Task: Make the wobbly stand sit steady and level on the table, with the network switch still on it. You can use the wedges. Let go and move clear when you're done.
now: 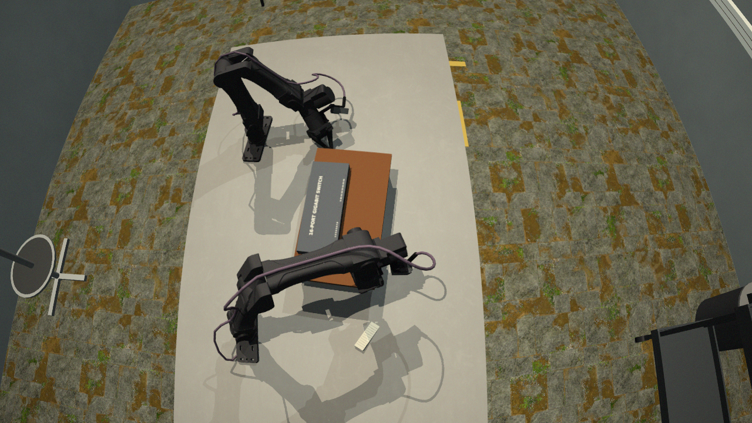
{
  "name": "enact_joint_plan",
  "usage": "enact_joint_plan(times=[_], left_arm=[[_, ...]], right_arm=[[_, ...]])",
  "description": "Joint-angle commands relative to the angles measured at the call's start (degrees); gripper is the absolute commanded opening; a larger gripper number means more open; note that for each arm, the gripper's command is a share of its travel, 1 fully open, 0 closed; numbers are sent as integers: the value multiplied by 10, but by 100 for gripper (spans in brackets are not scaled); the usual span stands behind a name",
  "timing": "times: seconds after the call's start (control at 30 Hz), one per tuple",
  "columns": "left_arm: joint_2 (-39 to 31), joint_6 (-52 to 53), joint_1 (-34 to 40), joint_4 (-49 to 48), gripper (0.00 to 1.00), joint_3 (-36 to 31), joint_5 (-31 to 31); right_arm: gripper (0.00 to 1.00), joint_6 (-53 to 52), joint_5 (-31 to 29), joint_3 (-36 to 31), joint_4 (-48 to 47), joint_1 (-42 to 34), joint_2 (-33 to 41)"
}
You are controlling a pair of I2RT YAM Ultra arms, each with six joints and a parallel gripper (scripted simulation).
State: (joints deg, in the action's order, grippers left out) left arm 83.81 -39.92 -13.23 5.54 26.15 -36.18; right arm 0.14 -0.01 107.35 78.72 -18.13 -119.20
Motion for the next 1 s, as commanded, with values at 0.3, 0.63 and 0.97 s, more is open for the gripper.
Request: enact_joint_plan(times=[0.3,0.63,0.97], left_arm=[[-30,-3,4,24,0,14,-4],[-46,2,-3,34,0,22,-5],[-112,34,-31,186,0,57,-17]], right_arm=[[0,0,0,-6,-5,-4,-2],[0,0,0,-6,-5,-4,-2],[0,0,0,-6,-5,-4,-2]])
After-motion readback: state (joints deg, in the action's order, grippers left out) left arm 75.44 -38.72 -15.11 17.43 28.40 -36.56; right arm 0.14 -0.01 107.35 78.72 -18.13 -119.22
